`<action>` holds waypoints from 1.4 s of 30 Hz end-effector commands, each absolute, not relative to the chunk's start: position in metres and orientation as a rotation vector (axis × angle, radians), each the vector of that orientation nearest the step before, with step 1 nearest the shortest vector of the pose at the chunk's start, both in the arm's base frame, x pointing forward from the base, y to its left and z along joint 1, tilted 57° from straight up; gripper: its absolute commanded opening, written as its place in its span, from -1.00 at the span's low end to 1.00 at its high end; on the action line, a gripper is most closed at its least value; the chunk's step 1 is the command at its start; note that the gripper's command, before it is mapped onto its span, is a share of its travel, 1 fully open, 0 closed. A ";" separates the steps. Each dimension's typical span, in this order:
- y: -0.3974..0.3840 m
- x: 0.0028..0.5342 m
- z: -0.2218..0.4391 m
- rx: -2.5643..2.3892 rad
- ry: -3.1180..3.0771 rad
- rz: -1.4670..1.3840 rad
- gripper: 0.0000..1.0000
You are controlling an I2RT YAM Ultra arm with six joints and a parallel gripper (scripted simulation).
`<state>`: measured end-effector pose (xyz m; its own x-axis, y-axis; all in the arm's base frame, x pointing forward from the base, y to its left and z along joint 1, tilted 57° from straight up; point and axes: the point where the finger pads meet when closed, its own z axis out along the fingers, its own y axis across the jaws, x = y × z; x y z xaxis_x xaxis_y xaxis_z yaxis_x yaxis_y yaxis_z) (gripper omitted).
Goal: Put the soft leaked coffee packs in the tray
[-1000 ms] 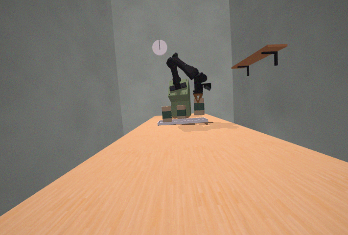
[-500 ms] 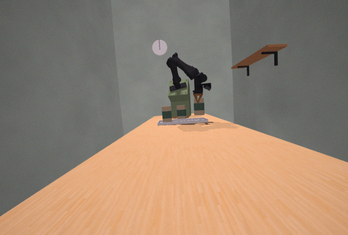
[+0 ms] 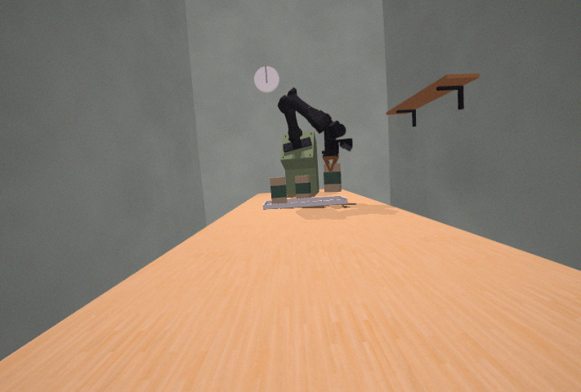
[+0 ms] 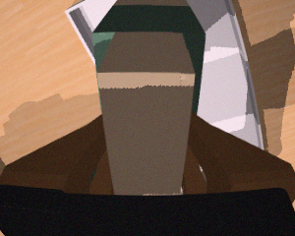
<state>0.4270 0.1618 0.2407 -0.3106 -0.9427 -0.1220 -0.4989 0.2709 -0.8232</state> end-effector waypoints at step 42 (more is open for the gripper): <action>0.167 0.466 0.238 -1.275 1.869 -0.887 -0.48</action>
